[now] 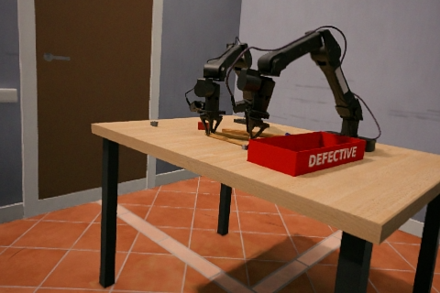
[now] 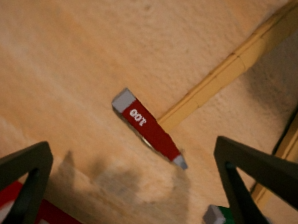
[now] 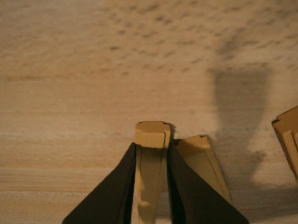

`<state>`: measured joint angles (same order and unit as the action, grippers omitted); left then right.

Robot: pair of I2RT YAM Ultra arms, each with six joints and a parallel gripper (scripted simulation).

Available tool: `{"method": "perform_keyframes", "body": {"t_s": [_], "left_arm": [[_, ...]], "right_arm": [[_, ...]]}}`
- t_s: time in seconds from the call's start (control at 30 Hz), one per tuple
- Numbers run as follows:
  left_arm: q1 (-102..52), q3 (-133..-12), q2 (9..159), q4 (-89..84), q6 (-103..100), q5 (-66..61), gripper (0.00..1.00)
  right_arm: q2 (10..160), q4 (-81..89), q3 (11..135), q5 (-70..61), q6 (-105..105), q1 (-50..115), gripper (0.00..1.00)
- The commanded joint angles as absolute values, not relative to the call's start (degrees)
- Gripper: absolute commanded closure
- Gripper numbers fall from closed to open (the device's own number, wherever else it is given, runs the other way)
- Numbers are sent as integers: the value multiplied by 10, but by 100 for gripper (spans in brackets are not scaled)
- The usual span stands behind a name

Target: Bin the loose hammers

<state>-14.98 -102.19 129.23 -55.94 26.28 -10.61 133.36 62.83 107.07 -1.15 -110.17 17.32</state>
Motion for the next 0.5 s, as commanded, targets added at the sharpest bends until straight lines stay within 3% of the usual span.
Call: {"method": "perform_keyframes", "body": {"t_s": [0.0, 0.47], "left_arm": [[-140, -1000, 1260, -514, 357, -142, 0], [-101, -931, 1246, -479, 674, -237, 0]], "right_arm": [[1325, 631, 1066, 3, -1098, 172, 82], [1325, 631, 1066, 3, -1098, 172, 82]]}}
